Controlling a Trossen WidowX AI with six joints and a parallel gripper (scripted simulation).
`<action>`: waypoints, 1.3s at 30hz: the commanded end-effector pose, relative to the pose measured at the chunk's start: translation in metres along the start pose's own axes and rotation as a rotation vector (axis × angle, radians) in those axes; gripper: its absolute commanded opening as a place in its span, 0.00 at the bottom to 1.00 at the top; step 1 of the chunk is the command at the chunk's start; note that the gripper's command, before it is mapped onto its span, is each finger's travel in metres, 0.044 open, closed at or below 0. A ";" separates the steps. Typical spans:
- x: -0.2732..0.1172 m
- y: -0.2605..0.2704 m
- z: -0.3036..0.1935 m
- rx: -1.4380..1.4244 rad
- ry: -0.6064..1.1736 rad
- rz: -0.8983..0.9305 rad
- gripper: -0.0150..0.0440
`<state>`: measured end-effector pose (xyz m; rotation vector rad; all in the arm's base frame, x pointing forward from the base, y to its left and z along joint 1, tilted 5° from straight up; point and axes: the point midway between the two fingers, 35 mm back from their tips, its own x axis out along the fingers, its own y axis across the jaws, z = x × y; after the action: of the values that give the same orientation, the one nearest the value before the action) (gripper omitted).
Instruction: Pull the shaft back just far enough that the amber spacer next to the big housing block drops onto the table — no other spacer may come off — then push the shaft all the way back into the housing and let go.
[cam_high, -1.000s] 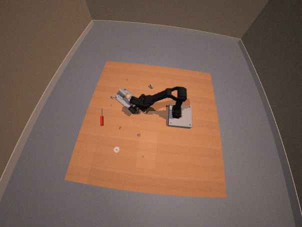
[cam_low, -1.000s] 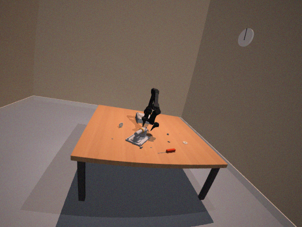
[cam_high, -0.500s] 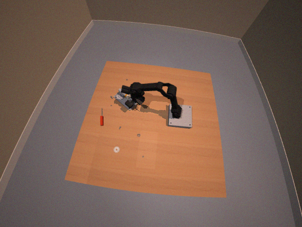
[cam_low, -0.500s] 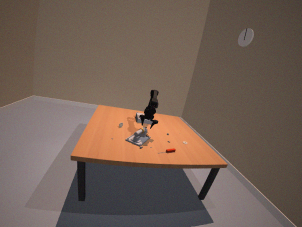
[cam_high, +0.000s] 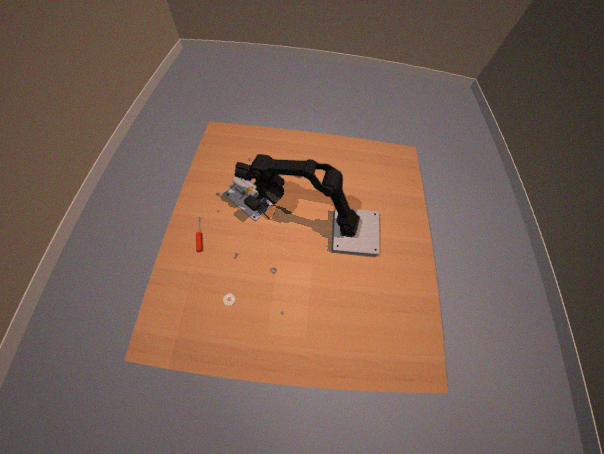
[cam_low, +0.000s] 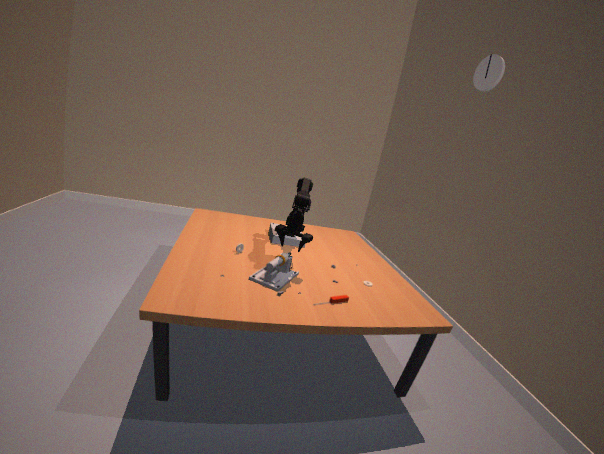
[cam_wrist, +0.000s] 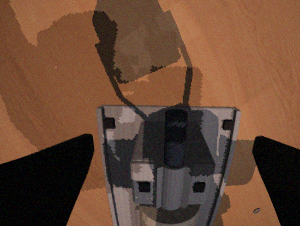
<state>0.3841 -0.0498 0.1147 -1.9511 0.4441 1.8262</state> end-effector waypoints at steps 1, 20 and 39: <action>0.000 -0.001 0.000 -0.004 -0.004 -0.005 1.00; 0.007 -0.001 0.000 -0.004 -0.004 -0.005 1.00; 0.038 -0.002 0.000 -0.004 -0.004 -0.006 1.00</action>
<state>0.3908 -0.0474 0.0855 -1.9682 0.4341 1.8159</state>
